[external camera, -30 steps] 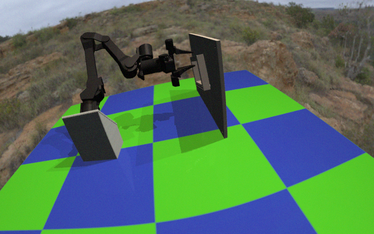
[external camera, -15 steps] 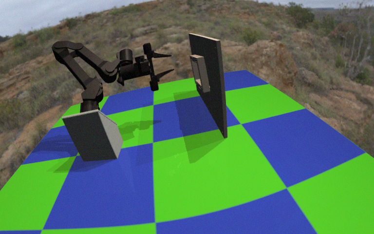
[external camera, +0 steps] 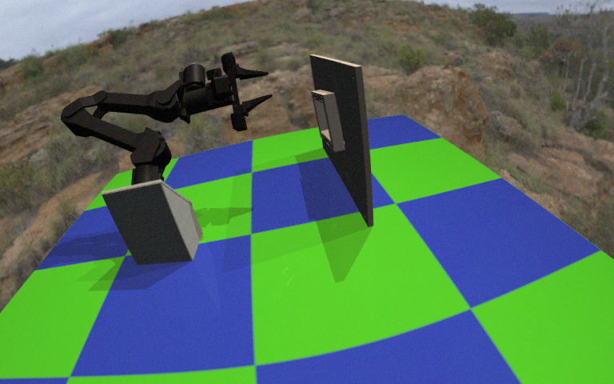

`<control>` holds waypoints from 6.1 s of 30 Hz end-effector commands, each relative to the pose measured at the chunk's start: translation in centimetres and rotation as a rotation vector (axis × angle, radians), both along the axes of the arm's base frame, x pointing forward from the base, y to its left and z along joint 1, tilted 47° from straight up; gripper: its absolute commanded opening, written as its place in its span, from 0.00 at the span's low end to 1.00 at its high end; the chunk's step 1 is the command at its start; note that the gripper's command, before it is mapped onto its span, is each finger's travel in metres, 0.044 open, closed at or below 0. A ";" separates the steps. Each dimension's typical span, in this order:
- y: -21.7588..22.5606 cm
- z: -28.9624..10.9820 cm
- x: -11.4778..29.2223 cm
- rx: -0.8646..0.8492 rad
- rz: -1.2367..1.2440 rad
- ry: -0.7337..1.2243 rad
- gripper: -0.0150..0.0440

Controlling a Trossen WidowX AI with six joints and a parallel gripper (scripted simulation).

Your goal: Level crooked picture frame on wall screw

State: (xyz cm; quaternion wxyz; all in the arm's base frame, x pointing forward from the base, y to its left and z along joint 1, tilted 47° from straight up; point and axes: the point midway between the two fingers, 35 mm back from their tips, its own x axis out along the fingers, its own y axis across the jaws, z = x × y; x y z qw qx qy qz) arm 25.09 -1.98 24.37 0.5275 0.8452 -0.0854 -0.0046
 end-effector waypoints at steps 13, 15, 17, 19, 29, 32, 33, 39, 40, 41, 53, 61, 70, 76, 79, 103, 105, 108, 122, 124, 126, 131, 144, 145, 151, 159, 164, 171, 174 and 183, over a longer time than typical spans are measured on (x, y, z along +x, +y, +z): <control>-0.3 0.4 -0.8 -0.030 0.002 0.007 0.69; -0.3 0.4 -0.8 -0.030 0.002 0.007 0.69; -0.3 0.4 -0.8 -0.030 0.002 0.007 0.69; -0.3 0.4 -0.8 -0.030 0.002 0.007 0.69; -0.3 0.4 -0.8 -0.030 0.002 0.007 0.69; -0.3 0.4 -0.8 -0.030 0.002 0.007 0.69; -0.3 0.4 -0.8 -0.030 0.002 0.007 0.69; -0.3 0.4 -0.8 -0.030 0.002 0.007 0.69; -0.3 0.4 -0.8 -0.030 0.002 0.007 0.69; -0.3 0.4 -0.8 -0.030 0.002 0.007 0.69; -0.3 0.4 -0.8 -0.030 0.002 0.007 0.69; -0.3 0.4 -0.8 -0.030 0.002 0.007 0.69; -0.3 0.4 -0.8 -0.030 0.002 0.007 0.69; -0.3 0.4 -0.8 -0.030 0.002 0.007 0.69; -0.3 0.4 -0.8 -0.030 0.002 0.007 0.69; 3.3 -3.7 0.5 0.242 0.024 -0.034 0.69; 3.3 -3.7 0.5 0.242 0.024 -0.034 0.69; 3.3 -3.7 0.5 0.242 0.024 -0.034 0.69; 3.3 -3.7 0.6 0.242 0.024 -0.034 0.69; 3.3 -3.5 1.0 0.242 0.024 -0.034 0.69; 3.3 -3.2 1.8 0.242 0.024 -0.035 0.69; 3.0 -2.7 4.7 0.241 0.024 -0.036 0.69; 2.2 -3.1 8.4 0.240 0.024 -0.037 0.69; 2.2 -3.1 8.4 0.240 0.024 -0.037 0.69; 2.2 -3.1 8.4 0.240 0.024 -0.037 0.69; 2.2 -3.0 8.6 0.240 0.024 -0.037 0.69; 2.1 -2.9 9.4 0.240 0.024 -0.037 0.69; 1.9 -2.8 10.5 0.240 0.024 -0.038 0.69; 1.8 -2.7 10.9 0.240 0.024 -0.038 0.69; 1.6 -2.7 12.3 0.240 0.024 -0.039 0.69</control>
